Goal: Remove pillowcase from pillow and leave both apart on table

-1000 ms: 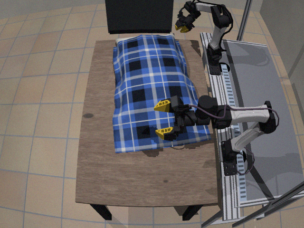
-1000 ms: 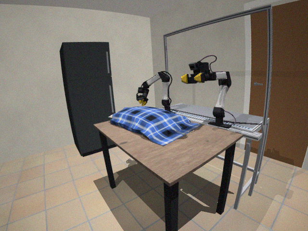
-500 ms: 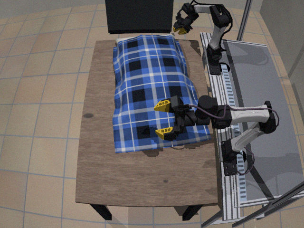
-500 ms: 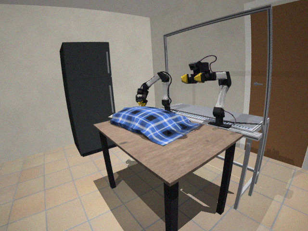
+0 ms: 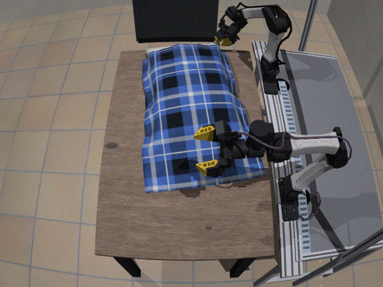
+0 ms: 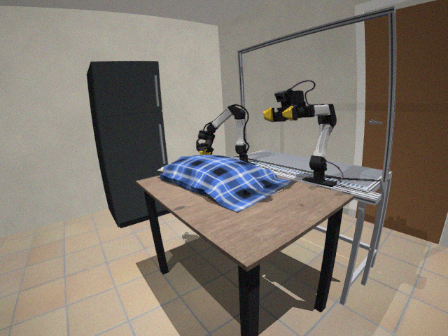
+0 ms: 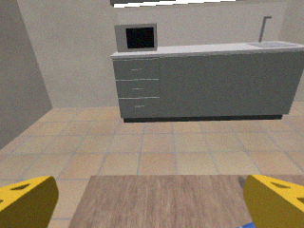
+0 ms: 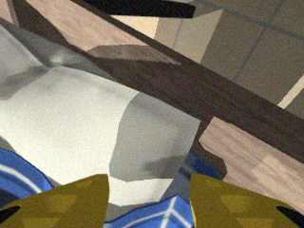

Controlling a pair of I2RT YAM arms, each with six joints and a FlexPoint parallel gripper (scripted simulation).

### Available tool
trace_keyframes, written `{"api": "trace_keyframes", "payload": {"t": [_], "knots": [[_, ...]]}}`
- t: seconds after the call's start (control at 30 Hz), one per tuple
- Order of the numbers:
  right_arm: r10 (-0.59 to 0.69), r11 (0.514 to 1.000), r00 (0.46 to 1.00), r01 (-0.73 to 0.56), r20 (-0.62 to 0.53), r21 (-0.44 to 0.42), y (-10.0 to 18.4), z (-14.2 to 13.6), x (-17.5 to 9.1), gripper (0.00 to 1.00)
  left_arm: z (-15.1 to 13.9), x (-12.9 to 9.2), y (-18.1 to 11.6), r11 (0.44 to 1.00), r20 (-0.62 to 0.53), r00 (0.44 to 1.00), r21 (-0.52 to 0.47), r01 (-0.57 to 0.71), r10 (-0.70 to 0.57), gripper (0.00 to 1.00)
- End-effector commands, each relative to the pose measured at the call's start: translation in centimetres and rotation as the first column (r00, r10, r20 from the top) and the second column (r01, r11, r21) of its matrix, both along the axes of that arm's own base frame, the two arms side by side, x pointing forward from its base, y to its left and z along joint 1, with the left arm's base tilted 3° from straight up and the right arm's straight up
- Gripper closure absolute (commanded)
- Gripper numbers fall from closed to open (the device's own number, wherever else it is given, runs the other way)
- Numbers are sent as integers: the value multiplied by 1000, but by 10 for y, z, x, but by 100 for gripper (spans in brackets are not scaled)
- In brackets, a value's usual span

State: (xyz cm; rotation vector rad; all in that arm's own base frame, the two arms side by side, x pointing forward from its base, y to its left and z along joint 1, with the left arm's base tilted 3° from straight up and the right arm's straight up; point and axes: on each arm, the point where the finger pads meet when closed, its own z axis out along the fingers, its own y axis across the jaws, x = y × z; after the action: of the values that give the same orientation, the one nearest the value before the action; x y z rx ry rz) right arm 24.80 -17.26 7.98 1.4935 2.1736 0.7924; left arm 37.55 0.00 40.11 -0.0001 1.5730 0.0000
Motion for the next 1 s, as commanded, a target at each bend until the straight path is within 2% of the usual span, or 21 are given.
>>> {"api": "trace_keyframes", "payload": {"t": [0.0,0.53,0.83,0.87,0.97], "knots": [[-13,1000,1000,13,-19,14,0,-15,3,55,12,-3,7,1000,22,999,2,-27,27,0],[-15,1000,1000,15,-20,10,6,-33,17,55,12,-3,7,1000,22,999,2,-27,27,0],[-10,1000,1000,10,-7,2,4,-29,20,55,12,-3,7,1000,22,999,2,-27,27,0],[-9,1000,1000,9,-5,1,4,-28,20,60,12,-3,7,1000,22,999,2,-27,27,0],[-14,1000,1000,14,-5,1,3,-28,19,60,12,-3,7,1000,22,999,2,-27,27,0]]}}
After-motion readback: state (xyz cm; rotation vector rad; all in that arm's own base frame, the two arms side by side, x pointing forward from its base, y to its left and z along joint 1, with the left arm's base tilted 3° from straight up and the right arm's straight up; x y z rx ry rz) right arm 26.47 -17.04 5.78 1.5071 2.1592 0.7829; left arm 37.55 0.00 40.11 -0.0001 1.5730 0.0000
